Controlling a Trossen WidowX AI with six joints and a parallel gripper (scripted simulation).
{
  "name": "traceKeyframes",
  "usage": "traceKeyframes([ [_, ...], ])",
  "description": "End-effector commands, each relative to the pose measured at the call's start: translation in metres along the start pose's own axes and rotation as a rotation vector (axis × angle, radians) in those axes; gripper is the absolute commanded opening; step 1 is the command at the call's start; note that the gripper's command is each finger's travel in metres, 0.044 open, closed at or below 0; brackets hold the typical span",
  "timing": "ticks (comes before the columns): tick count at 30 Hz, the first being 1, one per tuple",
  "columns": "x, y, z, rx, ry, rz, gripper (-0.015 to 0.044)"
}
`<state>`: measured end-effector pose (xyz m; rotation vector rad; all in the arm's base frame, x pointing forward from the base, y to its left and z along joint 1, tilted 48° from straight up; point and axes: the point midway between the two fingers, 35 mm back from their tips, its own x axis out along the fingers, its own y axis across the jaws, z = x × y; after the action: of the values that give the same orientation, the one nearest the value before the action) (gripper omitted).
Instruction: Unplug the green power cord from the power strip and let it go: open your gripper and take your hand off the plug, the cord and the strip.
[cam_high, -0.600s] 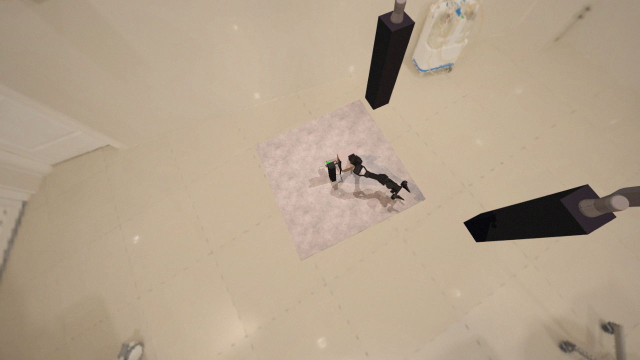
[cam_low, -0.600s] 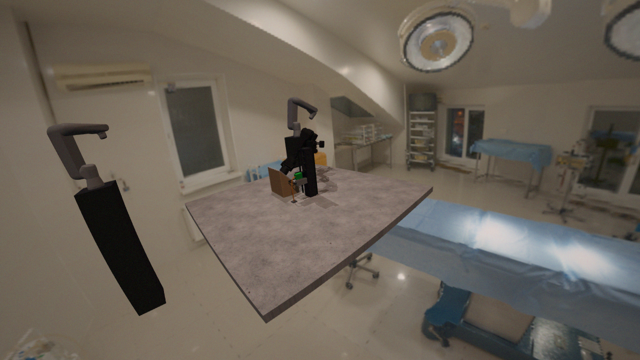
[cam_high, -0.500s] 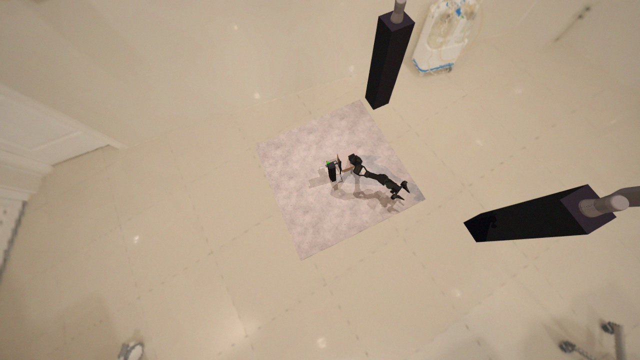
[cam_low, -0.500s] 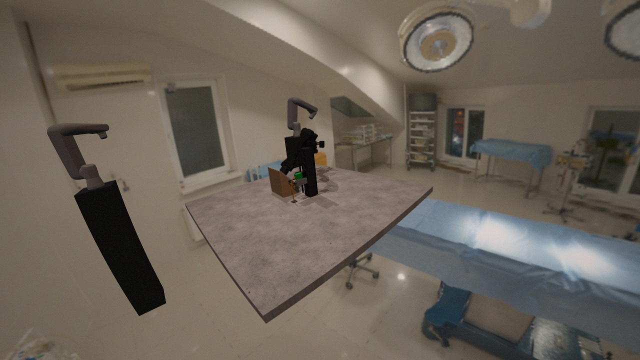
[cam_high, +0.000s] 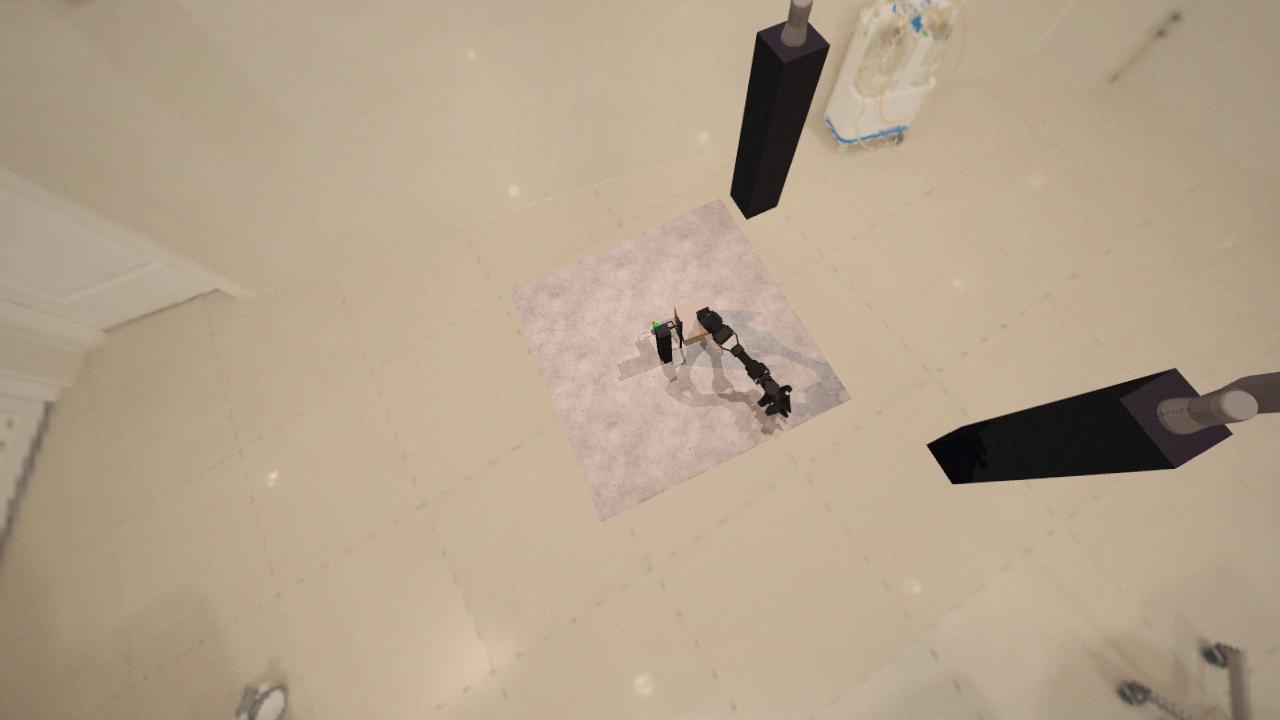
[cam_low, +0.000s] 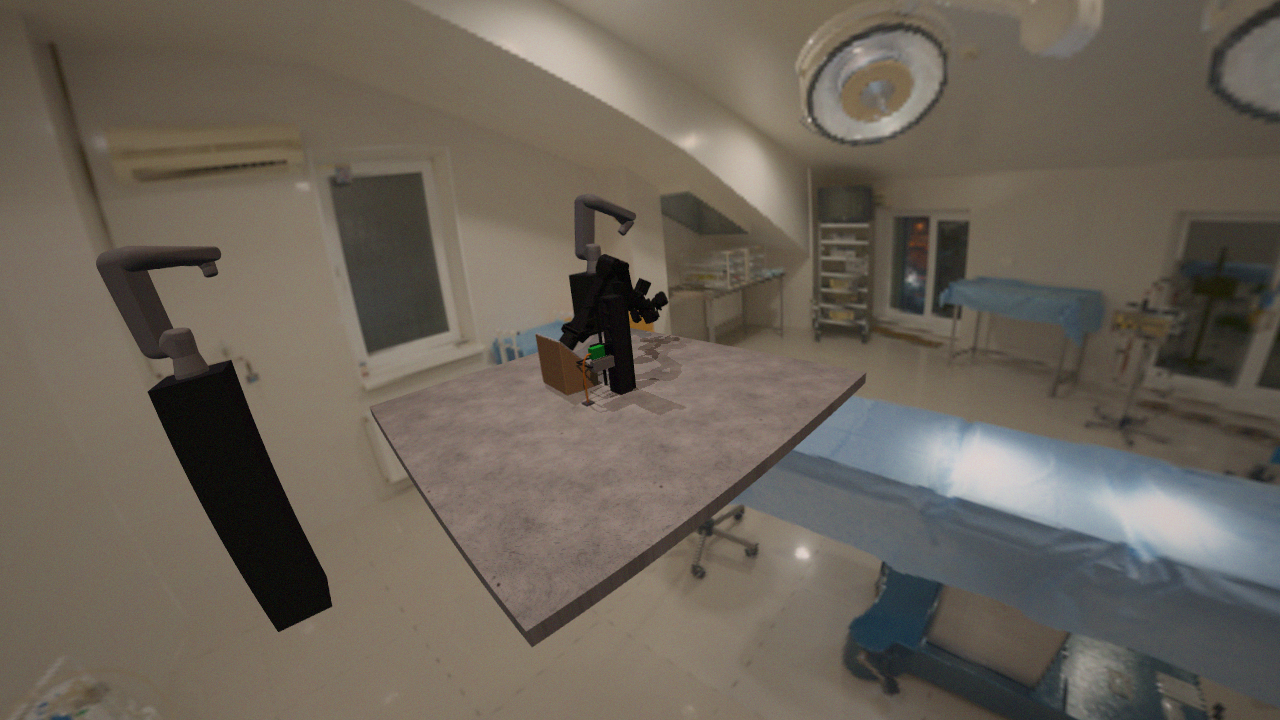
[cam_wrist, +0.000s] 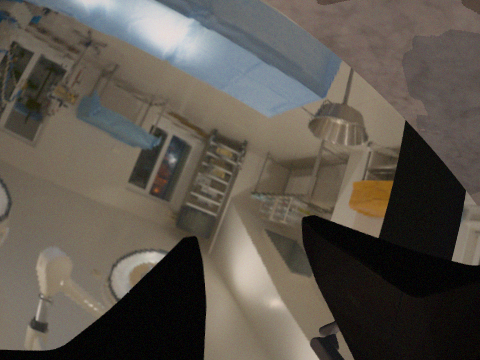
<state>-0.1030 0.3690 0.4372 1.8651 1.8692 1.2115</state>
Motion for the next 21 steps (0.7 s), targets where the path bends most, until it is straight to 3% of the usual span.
traceKeyframes([
  [1, 0.007, 0.019, 0.036, -0.156, -0.094, 0.020, 0.0160],
  [12, -0.005, 0.094, 0.168, -0.626, -0.468, -0.002, 0.0160],
  [21, -0.075, 0.163, 0.280, -0.857, -0.831, -0.180, 0.0160],
])
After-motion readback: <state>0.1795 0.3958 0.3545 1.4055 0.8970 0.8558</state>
